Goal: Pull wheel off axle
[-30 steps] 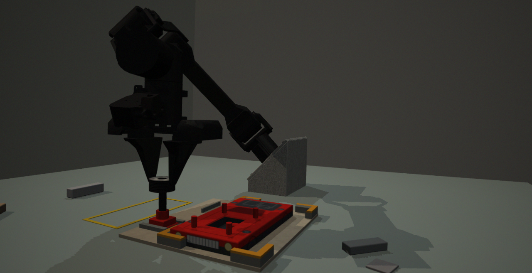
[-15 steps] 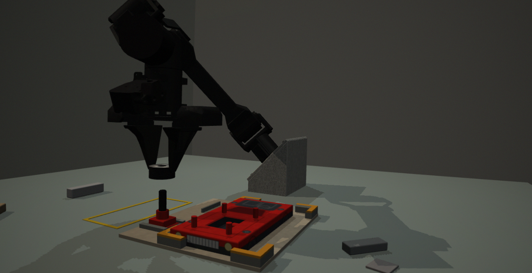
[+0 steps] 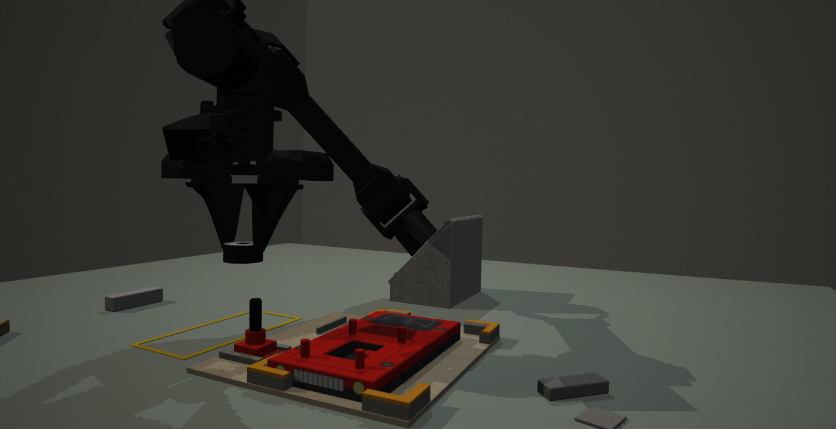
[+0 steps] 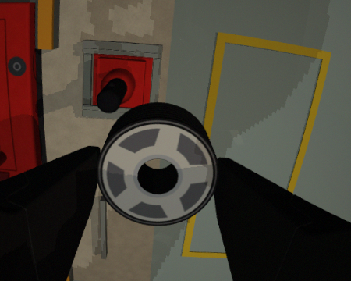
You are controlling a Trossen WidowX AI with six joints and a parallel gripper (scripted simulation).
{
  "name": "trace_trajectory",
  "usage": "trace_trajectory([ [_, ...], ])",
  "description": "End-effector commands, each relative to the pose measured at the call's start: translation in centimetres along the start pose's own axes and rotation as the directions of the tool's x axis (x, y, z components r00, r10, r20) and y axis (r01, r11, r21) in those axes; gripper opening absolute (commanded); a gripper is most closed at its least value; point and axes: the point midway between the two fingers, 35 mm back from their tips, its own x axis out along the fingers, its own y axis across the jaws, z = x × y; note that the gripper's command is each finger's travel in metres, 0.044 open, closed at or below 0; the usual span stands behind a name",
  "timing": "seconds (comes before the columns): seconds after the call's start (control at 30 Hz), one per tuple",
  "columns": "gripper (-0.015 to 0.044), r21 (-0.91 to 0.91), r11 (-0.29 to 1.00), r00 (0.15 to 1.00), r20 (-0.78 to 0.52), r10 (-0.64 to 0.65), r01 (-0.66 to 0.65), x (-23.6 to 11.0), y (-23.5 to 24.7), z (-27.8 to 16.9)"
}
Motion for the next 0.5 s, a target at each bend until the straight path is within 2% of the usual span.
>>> trace_trajectory([
  [0.0,0.0000,-0.005,1.000,1.000,-0.004,-0.006,0.006,0.0,-1.5,-0.8],
  [0.47,0.0000,-0.005,1.000,1.000,-0.006,-0.006,0.006,-0.3,-5.8,-3.4],
])
